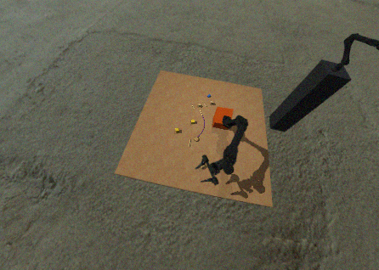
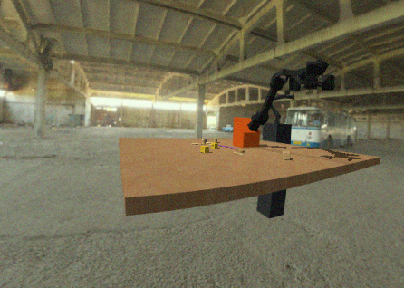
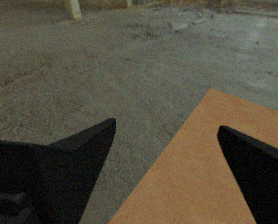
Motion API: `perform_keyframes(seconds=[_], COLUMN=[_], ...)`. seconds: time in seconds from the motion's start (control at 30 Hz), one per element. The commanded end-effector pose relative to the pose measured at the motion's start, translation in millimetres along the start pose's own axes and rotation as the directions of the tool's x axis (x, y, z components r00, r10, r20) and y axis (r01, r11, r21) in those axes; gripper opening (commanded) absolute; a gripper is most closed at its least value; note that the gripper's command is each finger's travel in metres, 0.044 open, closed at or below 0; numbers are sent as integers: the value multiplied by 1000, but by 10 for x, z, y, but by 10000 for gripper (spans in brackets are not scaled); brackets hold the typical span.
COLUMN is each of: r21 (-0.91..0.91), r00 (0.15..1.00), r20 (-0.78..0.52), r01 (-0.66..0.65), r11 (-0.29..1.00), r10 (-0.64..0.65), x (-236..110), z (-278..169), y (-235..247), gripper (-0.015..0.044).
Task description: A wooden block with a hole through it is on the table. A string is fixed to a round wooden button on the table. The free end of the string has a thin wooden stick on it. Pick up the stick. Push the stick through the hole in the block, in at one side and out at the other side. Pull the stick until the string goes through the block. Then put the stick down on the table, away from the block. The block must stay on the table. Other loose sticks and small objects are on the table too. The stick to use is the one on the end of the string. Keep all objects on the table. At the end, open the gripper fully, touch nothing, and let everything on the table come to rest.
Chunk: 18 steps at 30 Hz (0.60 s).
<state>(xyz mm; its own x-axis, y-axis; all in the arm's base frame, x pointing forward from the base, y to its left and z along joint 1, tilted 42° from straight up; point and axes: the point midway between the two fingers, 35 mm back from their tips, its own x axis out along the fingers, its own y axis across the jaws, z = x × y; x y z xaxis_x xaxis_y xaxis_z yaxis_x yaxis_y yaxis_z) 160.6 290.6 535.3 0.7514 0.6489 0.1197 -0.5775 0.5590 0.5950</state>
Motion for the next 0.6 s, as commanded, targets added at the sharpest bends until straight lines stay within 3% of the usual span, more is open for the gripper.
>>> perform_keyframes(seconds=[0.0, 0.13, 0.23, 0.4, 0.57], r21=[0, -51, -198, -488, -713], r00=[1000, 1000, 996, 964, 887], r20=[0, -16, -64, -184, -332], r01=[0, 14, 51, 78, -13], r11=[1000, 999, 979, 869, 701], r10=[0, -15, -64, -190, -321], x=[0, 72, 282, 688, 968], z=[0, -69, -269, -697, -1153], y=[0, -60, -267, -863, -1628], gripper=[426, 440, 440, 440, 440])
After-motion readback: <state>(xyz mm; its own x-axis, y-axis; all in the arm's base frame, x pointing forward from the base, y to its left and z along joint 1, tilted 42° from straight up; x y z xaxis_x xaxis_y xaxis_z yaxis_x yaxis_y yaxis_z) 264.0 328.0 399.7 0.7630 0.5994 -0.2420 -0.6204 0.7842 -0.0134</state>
